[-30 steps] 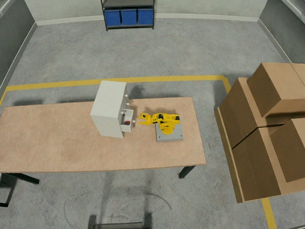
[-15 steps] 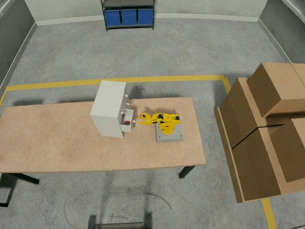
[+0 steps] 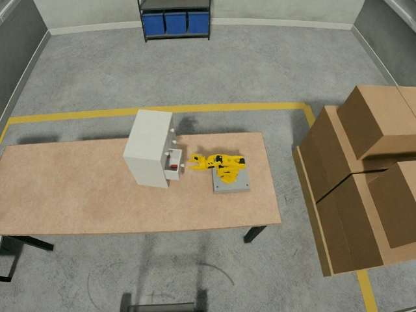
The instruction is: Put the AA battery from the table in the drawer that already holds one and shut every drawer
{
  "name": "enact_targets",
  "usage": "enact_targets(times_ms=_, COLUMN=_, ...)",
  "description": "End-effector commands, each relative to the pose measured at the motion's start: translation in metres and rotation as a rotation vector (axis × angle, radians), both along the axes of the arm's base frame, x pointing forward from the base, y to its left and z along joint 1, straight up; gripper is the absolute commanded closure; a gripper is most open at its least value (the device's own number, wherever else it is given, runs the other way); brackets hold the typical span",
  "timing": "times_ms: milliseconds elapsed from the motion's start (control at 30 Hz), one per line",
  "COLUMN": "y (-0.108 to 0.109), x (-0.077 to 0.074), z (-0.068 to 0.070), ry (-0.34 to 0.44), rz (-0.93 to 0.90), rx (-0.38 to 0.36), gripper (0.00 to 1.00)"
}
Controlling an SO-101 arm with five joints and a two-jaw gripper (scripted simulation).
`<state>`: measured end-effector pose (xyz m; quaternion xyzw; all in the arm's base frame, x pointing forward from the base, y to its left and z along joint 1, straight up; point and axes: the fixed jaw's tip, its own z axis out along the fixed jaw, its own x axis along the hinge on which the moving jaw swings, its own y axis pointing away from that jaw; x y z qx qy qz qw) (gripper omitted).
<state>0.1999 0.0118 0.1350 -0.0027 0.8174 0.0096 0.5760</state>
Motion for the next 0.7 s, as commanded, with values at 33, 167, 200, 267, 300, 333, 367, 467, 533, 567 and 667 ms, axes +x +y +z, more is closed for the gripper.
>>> enact_targets(times_ms=33, y=-0.002, x=0.0, z=-0.004, ry=0.009, rz=-0.012, rx=0.004, gripper=0.79)
enact_targets(times_ms=167, y=-0.002, x=0.0, z=-0.004, ry=0.009, rz=-0.012, rx=0.004, gripper=0.79)
enact_targets(times_ms=200, y=-0.002, x=0.0, z=-0.004, ry=0.009, rz=-0.012, rx=0.004, gripper=0.79)
enact_targets(times_ms=267, y=-0.002, x=0.0, z=-0.004, ry=0.009, rz=-0.012, rx=0.004, gripper=0.79)
enact_targets(times_ms=300, y=-0.002, x=0.0, z=-0.004, ry=0.009, rz=-0.012, rx=0.004, gripper=0.79)
enact_targets(times_ms=333, y=-0.002, x=0.0, z=-0.004, ry=0.009, rz=-0.012, rx=0.004, gripper=0.79)
enact_targets(times_ms=367, y=-0.002, x=0.0, z=-0.004, ry=0.009, rz=-0.012, rx=0.004, gripper=0.79)
enact_targets(times_ms=467, y=-0.003, x=0.003, z=-0.005, ry=0.009, rz=-0.014, rx=0.004, gripper=0.79)
enact_targets(times_ms=533, y=-0.003, x=0.008, z=-0.006, ry=0.009, rz=-0.016, rx=0.003, gripper=0.79)
enact_targets(times_ms=567, y=-0.003, x=0.011, z=-0.007, ry=0.009, rz=-0.017, rx=0.003, gripper=0.79)
enact_targets(times_ms=667, y=-0.004, x=0.016, z=-0.009, ry=0.009, rz=-0.019, rx=0.003, gripper=0.79)
